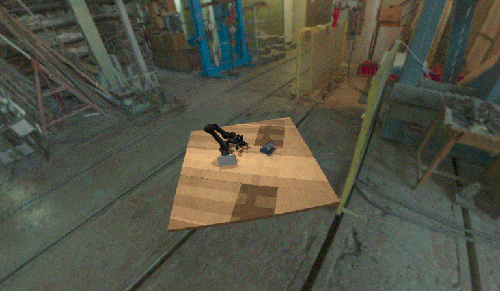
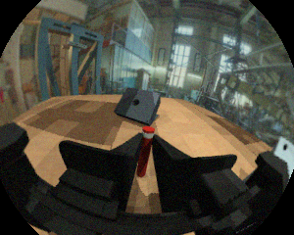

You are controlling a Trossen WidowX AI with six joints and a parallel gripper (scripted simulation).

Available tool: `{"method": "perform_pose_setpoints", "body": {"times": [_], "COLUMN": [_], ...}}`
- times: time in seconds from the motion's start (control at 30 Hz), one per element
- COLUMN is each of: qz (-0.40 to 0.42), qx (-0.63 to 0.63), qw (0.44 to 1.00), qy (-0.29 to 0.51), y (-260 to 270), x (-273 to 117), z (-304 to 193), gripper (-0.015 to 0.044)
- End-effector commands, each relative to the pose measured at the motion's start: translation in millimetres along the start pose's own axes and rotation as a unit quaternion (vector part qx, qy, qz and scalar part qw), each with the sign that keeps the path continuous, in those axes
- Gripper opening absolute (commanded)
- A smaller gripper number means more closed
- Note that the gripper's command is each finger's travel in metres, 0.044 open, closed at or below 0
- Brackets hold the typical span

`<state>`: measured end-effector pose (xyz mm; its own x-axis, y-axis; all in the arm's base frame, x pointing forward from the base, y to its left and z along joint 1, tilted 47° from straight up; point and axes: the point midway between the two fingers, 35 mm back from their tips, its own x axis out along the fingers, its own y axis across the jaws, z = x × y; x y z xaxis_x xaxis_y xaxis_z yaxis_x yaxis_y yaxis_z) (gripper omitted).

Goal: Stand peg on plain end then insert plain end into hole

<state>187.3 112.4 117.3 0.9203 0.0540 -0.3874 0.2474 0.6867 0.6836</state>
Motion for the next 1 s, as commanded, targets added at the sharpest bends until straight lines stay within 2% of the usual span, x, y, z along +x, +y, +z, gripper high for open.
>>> {"method": "perform_pose_setpoints", "body": {"times": [0.0,0.97], "qz": [0.000,-0.001], "qx": [0.000,0.000], "qw": [1.000,1.000], "qy": [0.000,-0.009], "y": [0.0,-0.9], "x": [0.1,-3.9], "z": [-1.2,-7.6], "gripper": [0.0051,0.0051]}}
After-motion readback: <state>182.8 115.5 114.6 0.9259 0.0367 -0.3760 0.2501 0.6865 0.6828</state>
